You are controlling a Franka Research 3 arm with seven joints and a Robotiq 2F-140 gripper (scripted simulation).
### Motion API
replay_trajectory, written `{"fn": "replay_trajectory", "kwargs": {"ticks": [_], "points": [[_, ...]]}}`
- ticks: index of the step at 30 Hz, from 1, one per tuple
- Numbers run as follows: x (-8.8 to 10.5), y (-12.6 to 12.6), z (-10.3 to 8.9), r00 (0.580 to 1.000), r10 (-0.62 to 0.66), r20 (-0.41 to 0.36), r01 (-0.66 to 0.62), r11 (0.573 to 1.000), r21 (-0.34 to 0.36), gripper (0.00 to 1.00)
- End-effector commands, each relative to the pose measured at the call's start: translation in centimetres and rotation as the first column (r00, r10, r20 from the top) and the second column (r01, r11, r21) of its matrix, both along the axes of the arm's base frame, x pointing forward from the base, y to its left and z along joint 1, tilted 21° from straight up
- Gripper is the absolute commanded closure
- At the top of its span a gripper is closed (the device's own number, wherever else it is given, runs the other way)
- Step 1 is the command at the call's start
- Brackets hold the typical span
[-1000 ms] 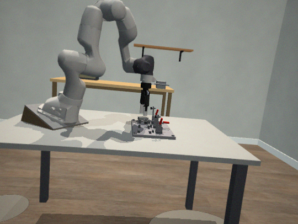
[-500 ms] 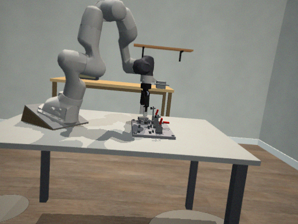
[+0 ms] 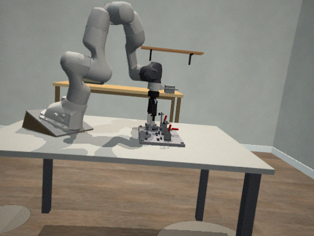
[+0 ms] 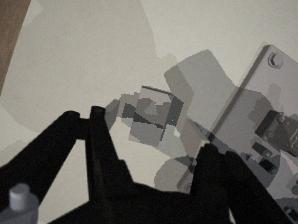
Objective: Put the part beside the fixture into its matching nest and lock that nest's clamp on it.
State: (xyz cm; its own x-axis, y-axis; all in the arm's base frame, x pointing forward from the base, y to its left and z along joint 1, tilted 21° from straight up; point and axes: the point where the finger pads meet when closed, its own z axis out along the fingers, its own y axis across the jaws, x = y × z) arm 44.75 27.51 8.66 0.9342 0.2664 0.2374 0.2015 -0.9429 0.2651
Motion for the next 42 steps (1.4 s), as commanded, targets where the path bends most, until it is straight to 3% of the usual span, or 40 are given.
{"fn": "replay_trajectory", "kwargs": {"ticks": [1, 21, 22, 42], "points": [[0.34, 0.31, -0.17, 1.000, 0.014, 0.002, -0.014, 1.000, 0.007, 0.42], [0.38, 0.29, -0.28, 1.000, 0.014, 0.002, -0.014, 1.000, 0.007, 0.42], [0.38, 0.29, -0.28, 1.000, 0.014, 0.002, -0.014, 1.000, 0.007, 1.00], [0.38, 0.29, -0.28, 1.000, 0.014, 0.002, -0.014, 1.000, 0.007, 1.00]]}}
